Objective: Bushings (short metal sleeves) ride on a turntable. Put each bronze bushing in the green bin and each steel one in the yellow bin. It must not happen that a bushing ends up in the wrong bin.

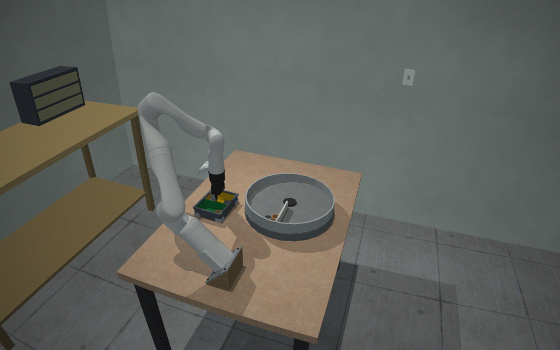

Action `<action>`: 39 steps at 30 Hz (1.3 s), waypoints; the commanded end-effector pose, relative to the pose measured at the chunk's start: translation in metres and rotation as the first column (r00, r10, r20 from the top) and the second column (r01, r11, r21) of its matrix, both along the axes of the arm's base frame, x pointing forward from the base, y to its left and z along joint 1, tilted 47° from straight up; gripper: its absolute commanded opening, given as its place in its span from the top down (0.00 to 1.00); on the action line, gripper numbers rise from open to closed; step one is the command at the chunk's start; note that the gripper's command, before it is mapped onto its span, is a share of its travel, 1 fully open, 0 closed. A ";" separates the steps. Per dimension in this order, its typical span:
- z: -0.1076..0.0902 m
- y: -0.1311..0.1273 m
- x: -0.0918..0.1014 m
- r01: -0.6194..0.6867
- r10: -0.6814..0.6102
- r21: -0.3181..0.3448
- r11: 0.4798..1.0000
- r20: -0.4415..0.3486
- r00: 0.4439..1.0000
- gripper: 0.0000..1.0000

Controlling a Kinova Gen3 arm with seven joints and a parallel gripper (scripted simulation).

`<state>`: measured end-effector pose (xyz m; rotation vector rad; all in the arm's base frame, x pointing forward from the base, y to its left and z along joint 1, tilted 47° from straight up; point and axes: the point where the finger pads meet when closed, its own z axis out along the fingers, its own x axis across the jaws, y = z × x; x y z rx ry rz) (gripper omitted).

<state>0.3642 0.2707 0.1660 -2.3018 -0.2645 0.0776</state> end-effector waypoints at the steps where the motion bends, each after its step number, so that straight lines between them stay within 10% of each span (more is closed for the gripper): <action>1: 0.000 -0.001 0.001 0.001 -0.001 0.000 1.000 0.001 1.000 0.58; 39: 0.005 -0.006 0.002 0.001 -0.001 0.000 1.000 0.001 1.000 0.58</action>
